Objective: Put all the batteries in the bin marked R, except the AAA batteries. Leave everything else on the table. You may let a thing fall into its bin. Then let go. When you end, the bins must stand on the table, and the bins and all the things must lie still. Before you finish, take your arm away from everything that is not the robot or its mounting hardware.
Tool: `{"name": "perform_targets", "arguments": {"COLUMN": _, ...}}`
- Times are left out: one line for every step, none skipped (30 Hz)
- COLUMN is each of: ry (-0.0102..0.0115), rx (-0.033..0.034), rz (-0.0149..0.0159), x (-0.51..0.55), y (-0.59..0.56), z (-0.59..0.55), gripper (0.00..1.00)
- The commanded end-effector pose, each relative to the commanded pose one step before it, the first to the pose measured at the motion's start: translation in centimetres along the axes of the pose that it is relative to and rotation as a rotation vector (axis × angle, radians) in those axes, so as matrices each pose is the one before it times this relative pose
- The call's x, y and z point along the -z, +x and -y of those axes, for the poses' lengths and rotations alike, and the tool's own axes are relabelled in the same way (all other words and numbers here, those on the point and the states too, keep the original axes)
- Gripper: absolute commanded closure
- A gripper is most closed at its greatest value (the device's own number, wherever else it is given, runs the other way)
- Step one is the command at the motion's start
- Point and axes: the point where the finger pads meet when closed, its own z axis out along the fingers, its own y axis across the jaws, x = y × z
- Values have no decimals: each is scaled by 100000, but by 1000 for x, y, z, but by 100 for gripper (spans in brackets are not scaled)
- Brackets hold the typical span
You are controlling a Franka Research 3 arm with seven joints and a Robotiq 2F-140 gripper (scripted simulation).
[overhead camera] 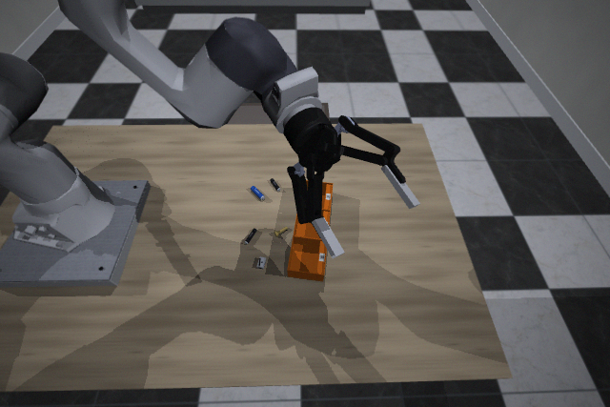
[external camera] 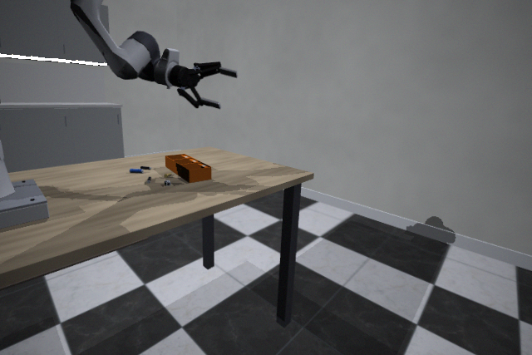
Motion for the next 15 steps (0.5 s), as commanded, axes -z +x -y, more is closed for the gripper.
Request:
{"name": "perform_targets", "arguments": {"ry": -6, "rx": -68, "rz": -17, "x": -333, "y": -964, "z": -1213, "gripper": 95}}
{"name": "perform_targets", "arguments": {"ry": 0, "rx": 0, "rz": 0, "x": -178, "y": -513, "z": -633, "gripper": 95}}
{"name": "perform_targets", "arguments": {"ry": 0, "rx": 0, "rz": 0, "x": -178, "y": -513, "z": -633, "gripper": 95}}
{"name": "perform_targets", "arguments": {"ry": 0, "rx": 0, "rz": 0, "x": -178, "y": -513, "z": -633, "gripper": 95}}
{"name": "perform_targets", "arguments": {"ry": 0, "rx": 0, "rz": 0, "x": -178, "y": -513, "z": -633, "gripper": 95}}
{"name": "perform_targets", "arguments": {"ry": 0, "rx": 0, "rz": 0, "x": -178, "y": -513, "z": -633, "gripper": 95}}
{"name": "perform_targets", "arguments": {"ry": 0, "rx": 0, "rz": 0, "x": -178, "y": -513, "z": -633, "gripper": 95}}
{"name": "perform_targets", "arguments": {"ry": 0, "rx": 0, "rz": 0, "x": -178, "y": -513, "z": -633, "gripper": 95}}
{"name": "perform_targets", "arguments": {"ry": 0, "rx": 0, "rz": 0, "x": -178, "y": -513, "z": -633, "gripper": 95}}
{"name": "perform_targets", "arguments": {"ry": 0, "rx": 0, "rz": 0, "x": -178, "y": -513, "z": -633, "gripper": 95}}
{"name": "perform_targets", "arguments": {"ry": 0, "rx": 0, "rz": 0, "x": -178, "y": -513, "z": -633, "gripper": 95}}
{"name": "perform_targets", "arguments": {"ry": 0, "rx": 0, "rz": 0, "x": -29, "y": -84, "z": -104, "gripper": 95}}
{"name": "perform_targets", "arguments": {"ry": 315, "rx": 3590, "rz": 3466, "x": 782, "y": 72, "z": -278, "gripper": 95}}
{"name": "perform_targets", "arguments": {"ry": -2604, "rx": 4221, "rz": -634, "x": 20, "y": 603, "z": -574, "gripper": 95}}
{"name": "perform_targets", "arguments": {"ry": 0, "rx": 0, "rz": 0, "x": 0, "y": 0, "z": 0, "gripper": 95}}
